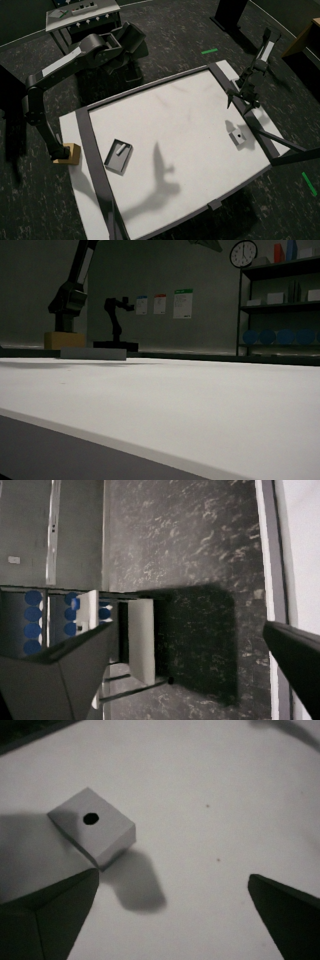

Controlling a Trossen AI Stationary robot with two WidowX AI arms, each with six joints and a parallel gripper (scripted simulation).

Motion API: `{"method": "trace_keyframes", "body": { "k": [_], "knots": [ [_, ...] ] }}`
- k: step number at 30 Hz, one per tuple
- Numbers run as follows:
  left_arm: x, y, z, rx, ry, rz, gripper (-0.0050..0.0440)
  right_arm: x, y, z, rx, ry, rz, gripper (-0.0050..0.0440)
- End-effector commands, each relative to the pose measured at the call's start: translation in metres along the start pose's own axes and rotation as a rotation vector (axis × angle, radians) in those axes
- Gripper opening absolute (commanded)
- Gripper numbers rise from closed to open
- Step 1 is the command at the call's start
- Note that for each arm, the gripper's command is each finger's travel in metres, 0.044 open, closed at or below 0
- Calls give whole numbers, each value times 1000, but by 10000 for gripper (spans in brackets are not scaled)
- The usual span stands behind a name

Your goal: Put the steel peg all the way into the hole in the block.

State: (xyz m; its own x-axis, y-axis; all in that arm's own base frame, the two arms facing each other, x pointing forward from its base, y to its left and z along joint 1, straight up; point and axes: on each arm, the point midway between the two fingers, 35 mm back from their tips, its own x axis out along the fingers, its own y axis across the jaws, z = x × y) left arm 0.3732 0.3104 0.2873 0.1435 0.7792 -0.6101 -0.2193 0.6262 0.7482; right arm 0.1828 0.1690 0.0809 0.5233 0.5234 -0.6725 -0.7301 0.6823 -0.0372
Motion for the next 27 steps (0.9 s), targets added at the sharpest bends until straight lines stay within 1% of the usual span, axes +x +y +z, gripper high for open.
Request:
{"method": "trace_keyframes", "body": {
  "k": [1,4,6,9,11,13,14,16,17,20,22,27],
  "knots": [
    [-9,9,1,-18,-19,13,416,-2,-1,6,-1,-17,-2,440],
    [-13,2,1,-36,-33,-2,344,-2,-5,17,10,-26,-12,440],
    [-14,-11,3,-60,-42,-25,296,-2,-10,28,24,-31,-26,440],
    [-15,-41,6,-114,-58,-79,224,-1,-23,52,50,-42,-57,440],
    [-18,-69,6,-164,-67,-129,180,2,-36,74,75,-53,-83,440],
    [-21,-102,4,-220,-70,-188,180,6,-53,98,102,-65,-114,440],
    [-26,-114,5,-257,-81,-214,180,8,-62,110,116,-71,-129,440],
    [-26,-114,5,-257,-81,-214,180,8,-62,110,116,-71,-129,440],
    [-27,-128,2,-277,-75,-239,180,10,-69,119,127,-76,-139,440],
    [-32,-170,-9,-344,-56,-314,180,17,-94,147,162,-92,-183,440],
    [-40,-194,-14,-404,-53,-365,180,23,-114,165,187,-103,-212,440],
    [-55,-251,-38,-520,-4,-474,180,40,-162,194,245,-114,-277,440]
  ]
}}
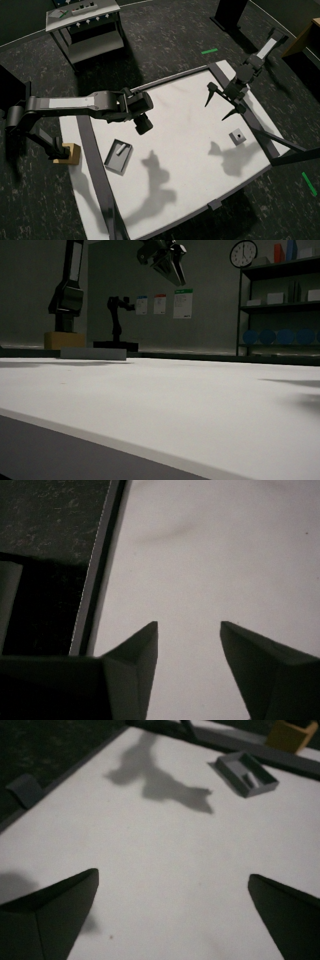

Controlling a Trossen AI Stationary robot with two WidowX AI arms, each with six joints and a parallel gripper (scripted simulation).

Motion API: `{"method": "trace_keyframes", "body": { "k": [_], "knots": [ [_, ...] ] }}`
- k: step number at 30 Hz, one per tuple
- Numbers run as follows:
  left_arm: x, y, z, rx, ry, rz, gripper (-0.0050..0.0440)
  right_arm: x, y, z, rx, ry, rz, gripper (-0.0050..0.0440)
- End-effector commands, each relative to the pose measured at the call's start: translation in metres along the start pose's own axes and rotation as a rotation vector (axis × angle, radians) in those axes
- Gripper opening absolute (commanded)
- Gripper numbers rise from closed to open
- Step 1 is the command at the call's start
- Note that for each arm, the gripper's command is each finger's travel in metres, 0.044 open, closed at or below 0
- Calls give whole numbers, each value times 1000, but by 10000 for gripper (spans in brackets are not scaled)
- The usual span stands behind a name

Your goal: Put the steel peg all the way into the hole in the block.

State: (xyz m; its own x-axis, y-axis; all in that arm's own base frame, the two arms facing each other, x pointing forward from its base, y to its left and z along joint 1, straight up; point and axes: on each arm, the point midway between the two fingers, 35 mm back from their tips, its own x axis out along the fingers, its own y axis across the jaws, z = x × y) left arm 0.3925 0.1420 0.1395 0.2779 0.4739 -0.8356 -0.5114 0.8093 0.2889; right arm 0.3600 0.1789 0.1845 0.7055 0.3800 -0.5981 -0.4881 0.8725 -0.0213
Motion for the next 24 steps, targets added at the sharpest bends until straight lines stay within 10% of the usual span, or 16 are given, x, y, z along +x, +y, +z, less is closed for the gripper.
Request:
{"method": "trace_keyframes", "body": {
  "k": [1,16,24],
  "knots": [
    [-3,-34,-37,-123,-18,-92,180,28,-32,45,48,-29,-60,440],
    [17,-84,-203,-362,245,-179,180,97,-147,109,173,-103,-224,440],
    [18,-86,-221,-388,276,-177,180,109,-162,114,182,-112,-240,440]
  ]
}}
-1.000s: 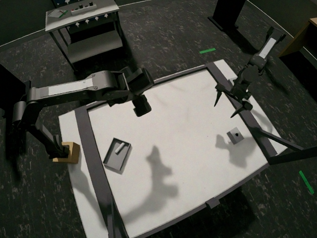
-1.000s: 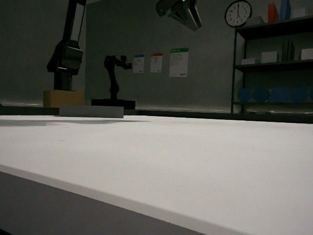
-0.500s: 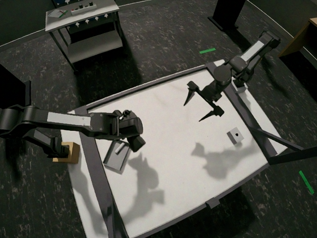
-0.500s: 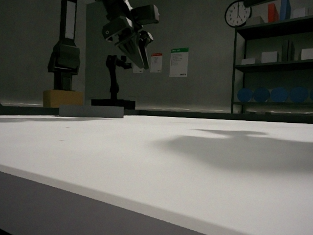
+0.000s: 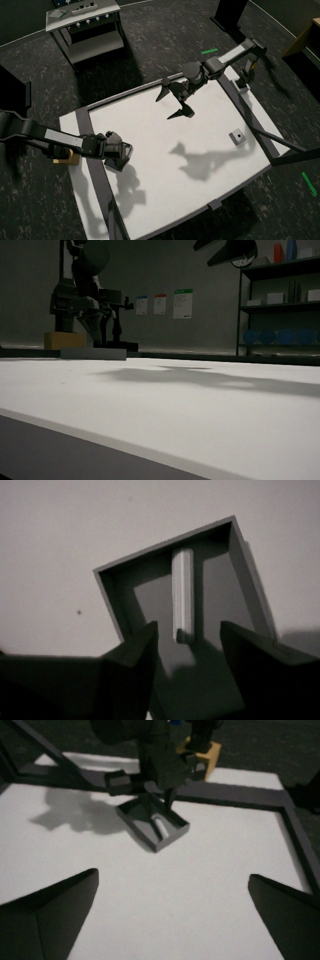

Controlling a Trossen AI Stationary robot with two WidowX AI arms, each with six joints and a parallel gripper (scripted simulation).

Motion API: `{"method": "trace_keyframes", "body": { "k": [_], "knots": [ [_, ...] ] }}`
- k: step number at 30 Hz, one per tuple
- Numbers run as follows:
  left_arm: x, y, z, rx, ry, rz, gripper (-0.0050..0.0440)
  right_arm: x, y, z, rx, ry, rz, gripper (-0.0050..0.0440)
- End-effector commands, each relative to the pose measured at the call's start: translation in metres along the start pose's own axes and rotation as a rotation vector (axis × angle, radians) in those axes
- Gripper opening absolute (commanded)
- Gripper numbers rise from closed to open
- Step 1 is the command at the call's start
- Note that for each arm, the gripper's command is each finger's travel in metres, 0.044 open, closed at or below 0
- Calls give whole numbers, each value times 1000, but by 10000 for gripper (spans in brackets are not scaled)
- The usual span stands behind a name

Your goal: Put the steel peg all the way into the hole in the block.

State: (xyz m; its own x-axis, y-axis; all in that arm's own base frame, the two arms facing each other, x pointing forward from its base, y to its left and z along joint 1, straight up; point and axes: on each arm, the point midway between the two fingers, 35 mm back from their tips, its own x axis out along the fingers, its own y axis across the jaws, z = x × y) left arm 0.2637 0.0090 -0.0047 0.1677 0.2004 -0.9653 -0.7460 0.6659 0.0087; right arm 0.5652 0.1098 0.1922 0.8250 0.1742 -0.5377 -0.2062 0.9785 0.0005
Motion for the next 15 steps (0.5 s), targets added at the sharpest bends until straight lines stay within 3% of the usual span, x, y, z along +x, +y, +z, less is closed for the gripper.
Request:
{"method": "trace_keyframes", "body": {
  "k": [1,15],
  "knots": [
    [-2,-1,-4,-20,-6,-24,180,-3,2,24,-2,-43,1,440],
    [20,3,-9,-14,6,-6,180,-9,2,30,-3,-58,1,440]
  ]
}}
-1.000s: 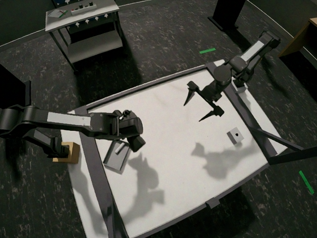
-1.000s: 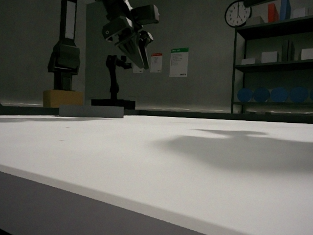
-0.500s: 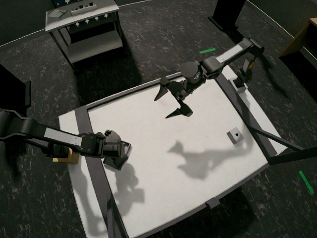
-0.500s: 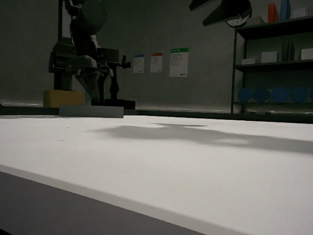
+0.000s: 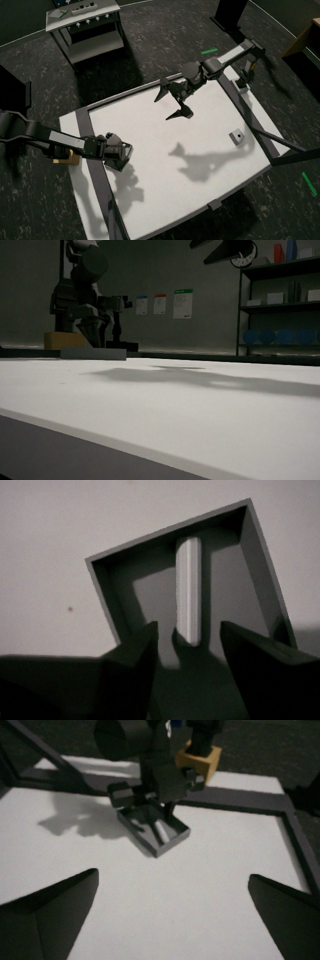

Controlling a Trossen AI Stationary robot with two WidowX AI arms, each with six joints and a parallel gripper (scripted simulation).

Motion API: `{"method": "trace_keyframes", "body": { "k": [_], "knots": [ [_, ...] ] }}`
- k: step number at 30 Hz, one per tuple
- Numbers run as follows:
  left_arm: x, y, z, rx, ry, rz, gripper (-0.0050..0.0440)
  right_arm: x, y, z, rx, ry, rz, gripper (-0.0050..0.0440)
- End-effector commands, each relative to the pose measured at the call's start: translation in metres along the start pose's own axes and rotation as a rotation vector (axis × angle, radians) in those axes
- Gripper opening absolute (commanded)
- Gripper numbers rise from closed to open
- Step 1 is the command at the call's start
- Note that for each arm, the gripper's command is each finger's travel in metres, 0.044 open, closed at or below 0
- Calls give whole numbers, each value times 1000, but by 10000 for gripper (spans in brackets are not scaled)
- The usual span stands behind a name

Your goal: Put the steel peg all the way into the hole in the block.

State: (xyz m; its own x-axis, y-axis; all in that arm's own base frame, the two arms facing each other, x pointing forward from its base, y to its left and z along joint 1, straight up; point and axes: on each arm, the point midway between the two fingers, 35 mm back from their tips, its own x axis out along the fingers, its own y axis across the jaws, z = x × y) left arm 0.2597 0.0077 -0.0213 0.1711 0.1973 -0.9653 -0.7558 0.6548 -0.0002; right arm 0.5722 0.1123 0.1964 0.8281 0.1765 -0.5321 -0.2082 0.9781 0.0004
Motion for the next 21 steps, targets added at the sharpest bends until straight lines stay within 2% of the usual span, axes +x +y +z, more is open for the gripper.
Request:
{"method": "trace_keyframes", "body": {
  "k": [1,15,16,18,21],
  "knots": [
    [5,1,-1,3,6,-1,180,-12,1,22,-1,-51,-1,440],
    [13,0,-1,3,4,-3,180,-12,1,18,-2,-42,0,440],
    [9,-3,2,-2,-8,-14,156,-12,1,18,-2,-42,0,440],
    [9,-3,2,-2,-8,-14,156,-12,1,18,-2,-42,0,440],
    [9,-3,2,-2,-8,-14,120,-12,1,18,-2,-42,0,440]
  ]
}}
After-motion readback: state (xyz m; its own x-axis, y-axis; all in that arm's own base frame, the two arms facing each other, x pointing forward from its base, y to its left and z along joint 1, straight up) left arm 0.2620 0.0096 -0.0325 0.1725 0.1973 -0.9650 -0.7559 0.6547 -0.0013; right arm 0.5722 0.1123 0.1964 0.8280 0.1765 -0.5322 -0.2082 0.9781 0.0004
